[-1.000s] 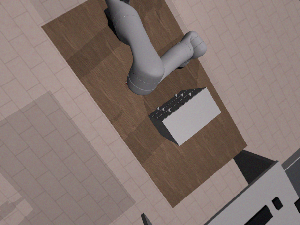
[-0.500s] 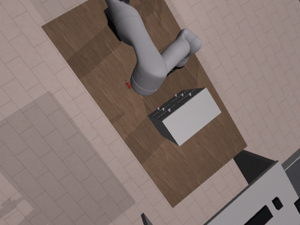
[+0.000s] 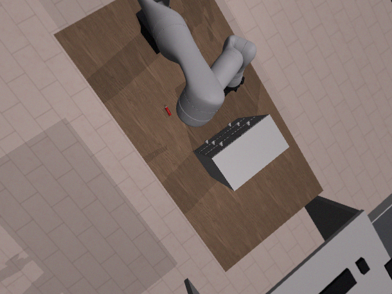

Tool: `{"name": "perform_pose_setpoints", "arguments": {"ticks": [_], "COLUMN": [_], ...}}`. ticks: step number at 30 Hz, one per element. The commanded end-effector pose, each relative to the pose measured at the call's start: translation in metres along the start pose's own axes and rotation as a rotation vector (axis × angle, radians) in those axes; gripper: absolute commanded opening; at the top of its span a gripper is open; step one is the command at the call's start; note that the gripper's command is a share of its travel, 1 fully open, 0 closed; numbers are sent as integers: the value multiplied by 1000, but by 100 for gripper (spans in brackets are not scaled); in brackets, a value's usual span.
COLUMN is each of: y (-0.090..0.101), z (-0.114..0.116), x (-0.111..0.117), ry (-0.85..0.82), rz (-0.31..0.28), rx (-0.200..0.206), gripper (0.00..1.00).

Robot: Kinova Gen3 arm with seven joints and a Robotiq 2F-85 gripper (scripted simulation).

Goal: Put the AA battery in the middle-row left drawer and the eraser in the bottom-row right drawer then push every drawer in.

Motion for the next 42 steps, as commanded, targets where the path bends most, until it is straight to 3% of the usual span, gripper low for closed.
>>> {"name": "perform_pose_setpoints", "arguments": {"ticks": [1,42], "y": [-3,-52], "z": [3,3], "x": [6,2], "ry": [12,11], "rz": [0,-330], "rx": [-3,53], "gripper": [100,100]}}
Point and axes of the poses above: the point where the finger pads meet when closed, its own y axis back along the fingers, its own z axis across the jaws, x = y × z, the point moved 3 cm from there along y, back along the fingers, and after that the axes turned 10 degrees about y, right-handed, at the moved point
